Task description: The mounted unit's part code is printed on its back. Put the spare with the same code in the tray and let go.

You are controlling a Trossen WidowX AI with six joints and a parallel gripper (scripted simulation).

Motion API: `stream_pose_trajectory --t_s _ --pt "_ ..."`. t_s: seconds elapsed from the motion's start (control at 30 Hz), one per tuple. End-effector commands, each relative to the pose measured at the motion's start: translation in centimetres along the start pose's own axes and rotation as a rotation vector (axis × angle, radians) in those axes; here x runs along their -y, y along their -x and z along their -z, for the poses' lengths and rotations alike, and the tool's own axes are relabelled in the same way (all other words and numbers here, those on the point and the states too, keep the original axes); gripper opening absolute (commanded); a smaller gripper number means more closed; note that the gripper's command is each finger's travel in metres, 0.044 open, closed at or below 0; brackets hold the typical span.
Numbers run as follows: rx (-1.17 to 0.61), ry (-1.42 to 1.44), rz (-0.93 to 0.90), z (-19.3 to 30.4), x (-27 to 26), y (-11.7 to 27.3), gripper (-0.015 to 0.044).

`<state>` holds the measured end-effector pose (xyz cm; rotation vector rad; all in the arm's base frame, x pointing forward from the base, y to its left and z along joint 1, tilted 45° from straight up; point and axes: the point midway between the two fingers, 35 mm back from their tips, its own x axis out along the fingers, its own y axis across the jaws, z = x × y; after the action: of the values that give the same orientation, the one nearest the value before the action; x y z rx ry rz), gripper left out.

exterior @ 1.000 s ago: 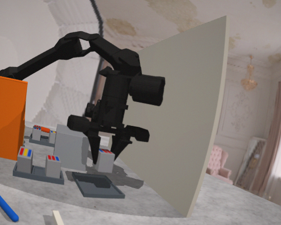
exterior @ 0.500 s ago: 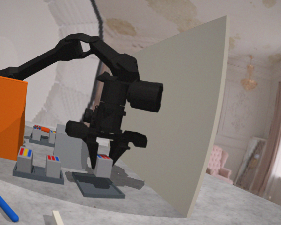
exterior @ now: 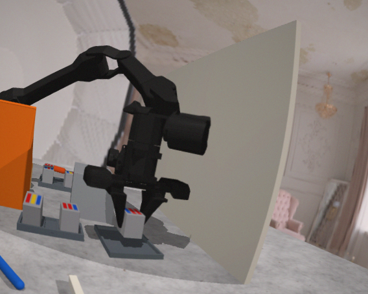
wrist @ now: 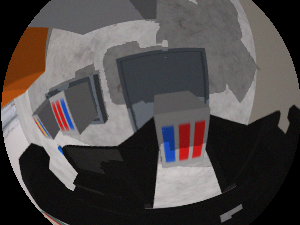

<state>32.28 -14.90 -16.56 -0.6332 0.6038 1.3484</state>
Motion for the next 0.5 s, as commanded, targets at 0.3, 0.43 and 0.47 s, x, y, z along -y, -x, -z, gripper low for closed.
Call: stream_pose_trajectory --t_s 0.3,0.43,0.47 --pt "0.007 -0.005 -0.001 -0.25 -0.27 -1.26 0.0000" --pt "0.002 0.000 0.000 -0.15 -0.19 -0.98 0.0079" --pt "0.002 0.000 0.000 -0.15 -0.19 -0.98 0.0105"
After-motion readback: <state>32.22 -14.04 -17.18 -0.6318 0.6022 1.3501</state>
